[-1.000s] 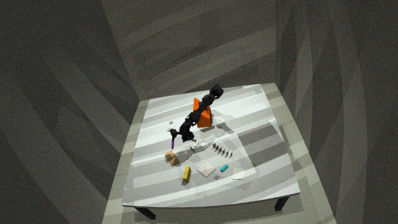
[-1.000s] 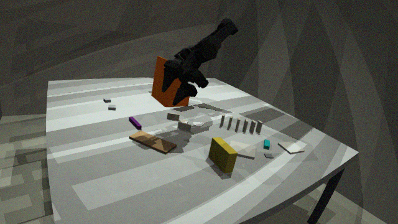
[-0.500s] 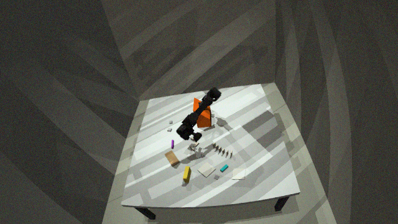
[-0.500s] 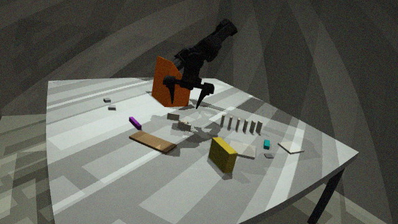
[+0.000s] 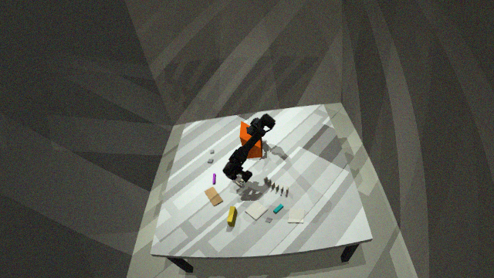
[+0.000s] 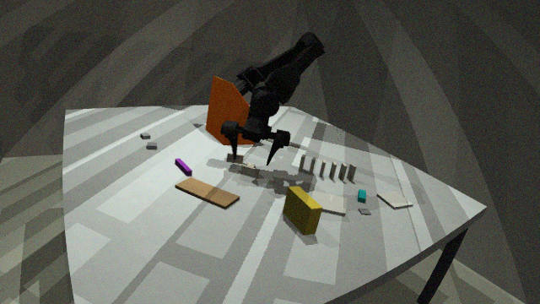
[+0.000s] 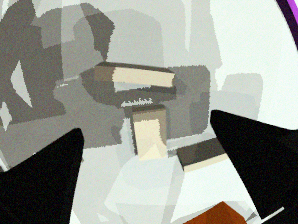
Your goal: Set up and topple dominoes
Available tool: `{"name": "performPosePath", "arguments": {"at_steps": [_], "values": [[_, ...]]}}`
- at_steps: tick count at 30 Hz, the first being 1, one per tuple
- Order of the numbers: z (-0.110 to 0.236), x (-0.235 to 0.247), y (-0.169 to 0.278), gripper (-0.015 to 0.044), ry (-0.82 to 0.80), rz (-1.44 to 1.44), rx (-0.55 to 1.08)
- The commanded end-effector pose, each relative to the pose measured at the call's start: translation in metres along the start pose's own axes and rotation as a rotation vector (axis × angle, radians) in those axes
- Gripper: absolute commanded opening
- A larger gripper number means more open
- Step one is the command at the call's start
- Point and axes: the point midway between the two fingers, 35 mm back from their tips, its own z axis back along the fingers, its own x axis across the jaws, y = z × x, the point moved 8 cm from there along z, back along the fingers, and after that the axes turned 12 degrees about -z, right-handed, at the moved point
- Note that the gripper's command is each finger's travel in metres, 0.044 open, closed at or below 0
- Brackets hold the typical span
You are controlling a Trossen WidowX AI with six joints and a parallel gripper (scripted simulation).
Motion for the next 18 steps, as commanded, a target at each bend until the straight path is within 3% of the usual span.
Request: {"name": "performPosePath", "arguments": {"at_steps": [1,18], "values": [[-0.013,-0.004,0.003,0.0440,-0.001,-0.018,0.010],[-0.028,-0.005,0.003,0.0440,-0.002,-0.018,0.011]]}}
